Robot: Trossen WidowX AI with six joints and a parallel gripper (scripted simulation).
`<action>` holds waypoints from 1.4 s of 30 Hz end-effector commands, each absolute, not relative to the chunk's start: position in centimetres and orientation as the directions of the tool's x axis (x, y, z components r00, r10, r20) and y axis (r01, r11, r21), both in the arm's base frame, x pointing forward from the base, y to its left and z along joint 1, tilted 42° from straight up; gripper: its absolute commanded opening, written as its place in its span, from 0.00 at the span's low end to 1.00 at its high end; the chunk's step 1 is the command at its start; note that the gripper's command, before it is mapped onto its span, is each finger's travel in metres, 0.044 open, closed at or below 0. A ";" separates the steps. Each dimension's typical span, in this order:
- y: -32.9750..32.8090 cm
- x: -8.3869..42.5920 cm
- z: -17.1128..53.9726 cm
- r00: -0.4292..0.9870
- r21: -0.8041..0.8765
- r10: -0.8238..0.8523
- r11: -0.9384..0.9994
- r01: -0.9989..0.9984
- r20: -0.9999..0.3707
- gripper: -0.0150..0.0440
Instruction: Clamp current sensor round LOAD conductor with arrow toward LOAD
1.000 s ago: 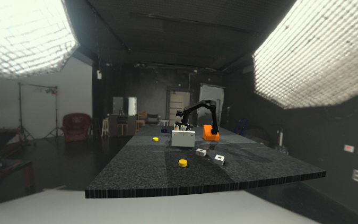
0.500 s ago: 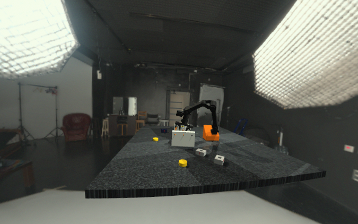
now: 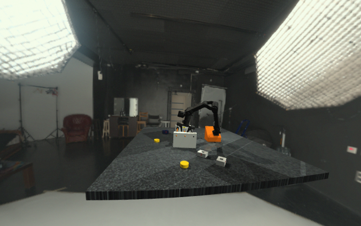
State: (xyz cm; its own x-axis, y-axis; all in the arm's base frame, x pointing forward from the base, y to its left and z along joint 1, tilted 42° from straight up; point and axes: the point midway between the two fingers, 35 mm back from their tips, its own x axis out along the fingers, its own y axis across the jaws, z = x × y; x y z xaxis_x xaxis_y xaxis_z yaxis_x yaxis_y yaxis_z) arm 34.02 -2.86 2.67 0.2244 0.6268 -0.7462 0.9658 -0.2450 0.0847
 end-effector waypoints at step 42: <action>-2.9 34.0 2.7 0.224 0.084 0.627 -0.245 0.966 -0.746 0.53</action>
